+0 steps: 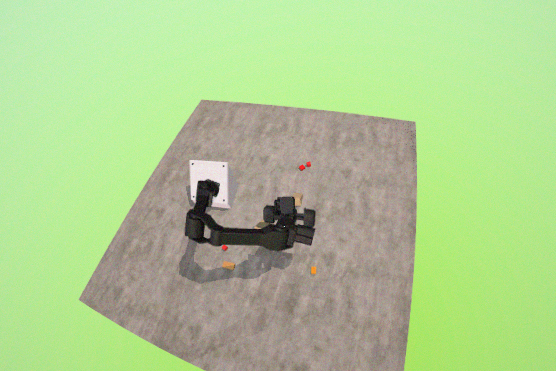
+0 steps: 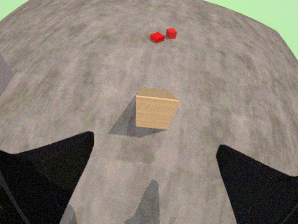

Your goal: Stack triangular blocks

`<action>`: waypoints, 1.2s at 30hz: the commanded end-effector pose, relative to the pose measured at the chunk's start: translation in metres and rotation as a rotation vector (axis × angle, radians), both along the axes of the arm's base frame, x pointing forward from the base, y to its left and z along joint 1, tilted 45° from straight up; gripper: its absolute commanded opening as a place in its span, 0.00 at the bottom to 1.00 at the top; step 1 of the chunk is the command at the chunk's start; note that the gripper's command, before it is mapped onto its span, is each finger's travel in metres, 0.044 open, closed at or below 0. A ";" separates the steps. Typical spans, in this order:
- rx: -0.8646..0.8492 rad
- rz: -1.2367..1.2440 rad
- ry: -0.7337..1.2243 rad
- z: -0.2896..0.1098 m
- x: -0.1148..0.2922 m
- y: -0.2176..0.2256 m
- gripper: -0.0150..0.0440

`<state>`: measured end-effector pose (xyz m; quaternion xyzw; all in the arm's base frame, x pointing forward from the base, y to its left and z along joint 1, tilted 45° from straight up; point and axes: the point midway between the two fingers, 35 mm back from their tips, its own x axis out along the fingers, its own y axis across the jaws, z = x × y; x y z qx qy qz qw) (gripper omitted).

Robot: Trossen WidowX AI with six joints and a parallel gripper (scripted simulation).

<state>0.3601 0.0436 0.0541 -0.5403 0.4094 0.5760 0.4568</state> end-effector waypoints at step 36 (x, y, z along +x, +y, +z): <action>0.007 0.004 0.002 -0.063 0.002 0.006 1.00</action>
